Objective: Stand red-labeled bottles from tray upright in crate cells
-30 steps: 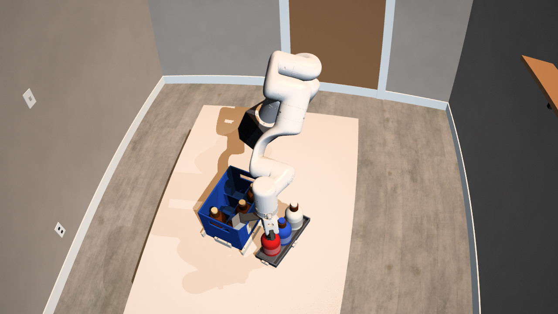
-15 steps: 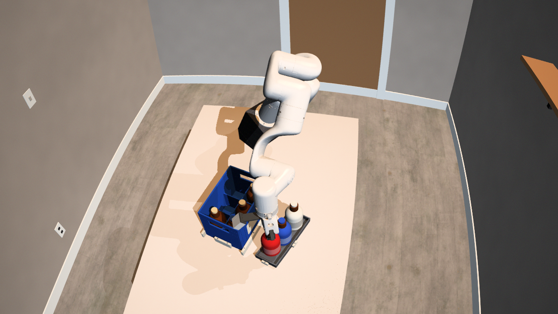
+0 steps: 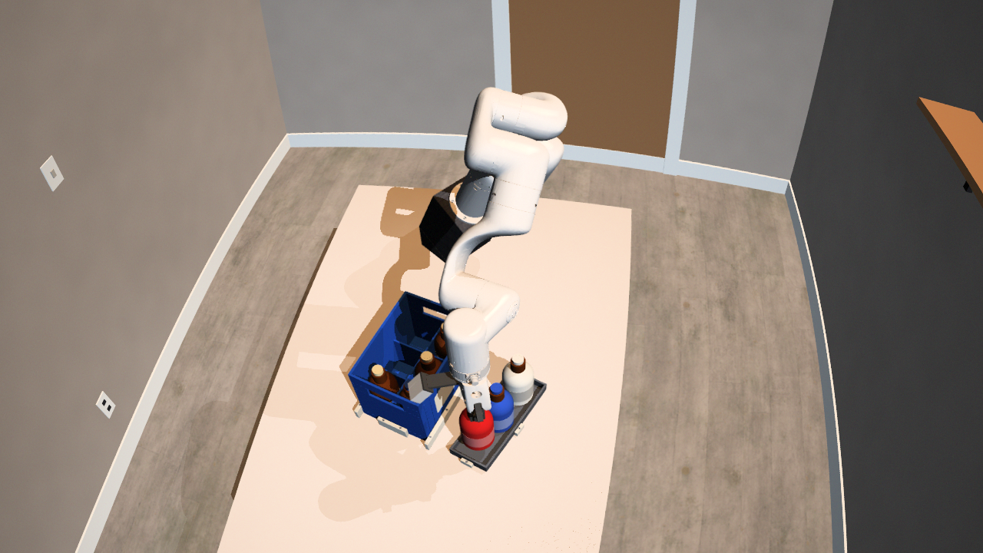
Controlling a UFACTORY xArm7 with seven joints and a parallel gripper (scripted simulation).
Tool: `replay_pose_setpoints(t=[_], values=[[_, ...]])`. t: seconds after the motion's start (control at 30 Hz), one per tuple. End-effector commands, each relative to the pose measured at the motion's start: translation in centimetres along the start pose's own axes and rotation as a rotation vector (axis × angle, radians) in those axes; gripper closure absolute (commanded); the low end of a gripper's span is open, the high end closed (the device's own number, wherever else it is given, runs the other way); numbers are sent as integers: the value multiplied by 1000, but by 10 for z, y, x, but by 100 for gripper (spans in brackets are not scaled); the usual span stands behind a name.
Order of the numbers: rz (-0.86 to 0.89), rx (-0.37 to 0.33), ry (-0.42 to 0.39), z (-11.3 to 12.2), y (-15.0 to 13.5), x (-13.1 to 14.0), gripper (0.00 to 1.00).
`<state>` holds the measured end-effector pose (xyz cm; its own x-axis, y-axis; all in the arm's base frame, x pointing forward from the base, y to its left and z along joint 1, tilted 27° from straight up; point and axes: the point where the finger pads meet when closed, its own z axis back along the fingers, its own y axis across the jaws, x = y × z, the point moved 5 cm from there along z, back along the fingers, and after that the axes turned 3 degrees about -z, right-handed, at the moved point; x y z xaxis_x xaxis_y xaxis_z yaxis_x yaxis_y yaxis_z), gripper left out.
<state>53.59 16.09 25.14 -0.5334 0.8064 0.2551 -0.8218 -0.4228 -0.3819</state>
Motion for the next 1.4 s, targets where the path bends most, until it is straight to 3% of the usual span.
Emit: replay_pose_setpoints(t=[0.0,0.83,1.37], values=[[0,-5,3,6,-1,-1,100],[0,-5,3,31,-1,-1,100],[0,-5,3,36,-1,-1,100]])
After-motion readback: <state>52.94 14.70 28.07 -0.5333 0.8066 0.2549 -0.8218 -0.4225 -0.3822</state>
